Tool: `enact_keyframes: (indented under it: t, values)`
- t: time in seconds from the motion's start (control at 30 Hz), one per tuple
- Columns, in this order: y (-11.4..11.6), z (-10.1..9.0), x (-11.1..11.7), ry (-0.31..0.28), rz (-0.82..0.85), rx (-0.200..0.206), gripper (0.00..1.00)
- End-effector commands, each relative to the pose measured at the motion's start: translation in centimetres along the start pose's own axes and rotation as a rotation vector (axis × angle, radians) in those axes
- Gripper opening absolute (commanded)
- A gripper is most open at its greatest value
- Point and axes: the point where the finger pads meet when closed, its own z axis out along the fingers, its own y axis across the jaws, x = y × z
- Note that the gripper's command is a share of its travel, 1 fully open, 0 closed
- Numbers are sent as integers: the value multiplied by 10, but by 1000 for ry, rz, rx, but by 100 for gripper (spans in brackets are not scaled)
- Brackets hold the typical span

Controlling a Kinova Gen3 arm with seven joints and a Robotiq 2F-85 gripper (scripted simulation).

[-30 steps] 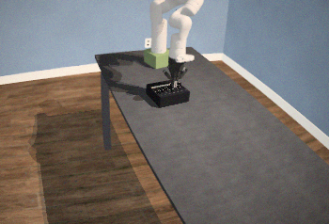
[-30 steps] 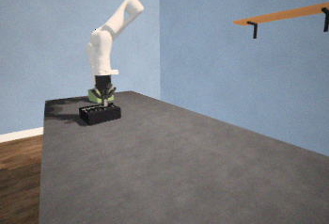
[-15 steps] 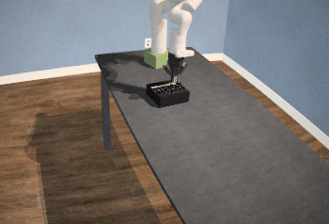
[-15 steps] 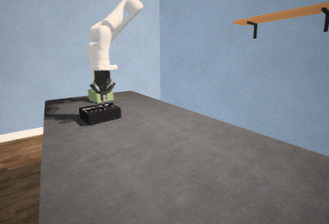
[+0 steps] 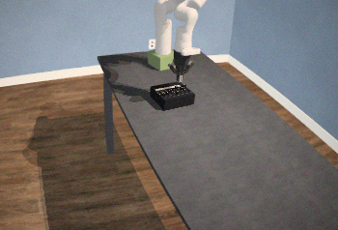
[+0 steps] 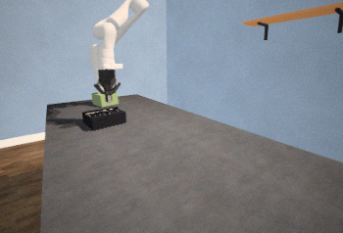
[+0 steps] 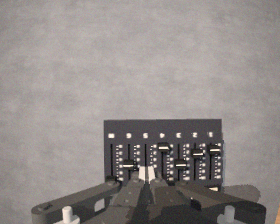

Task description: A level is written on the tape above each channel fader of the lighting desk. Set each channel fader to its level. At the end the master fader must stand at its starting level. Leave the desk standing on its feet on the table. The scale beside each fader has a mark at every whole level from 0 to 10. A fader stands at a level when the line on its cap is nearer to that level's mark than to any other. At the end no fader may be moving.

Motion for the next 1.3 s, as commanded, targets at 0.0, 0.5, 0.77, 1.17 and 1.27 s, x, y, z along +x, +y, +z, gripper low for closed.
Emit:
enact_keyframes:
  t: [0.0,0.5,0.77,1.17,1.27]
  values:
    - [0,-1,1,2,0,0,0]
    - [-1,-10,11,37,1,-15,0]
    - [-6,-33,36,122,7,-46,0]
    - [-28,-126,109,422,52,-104,0]
    - [-35,-156,125,507,72,-107,0]
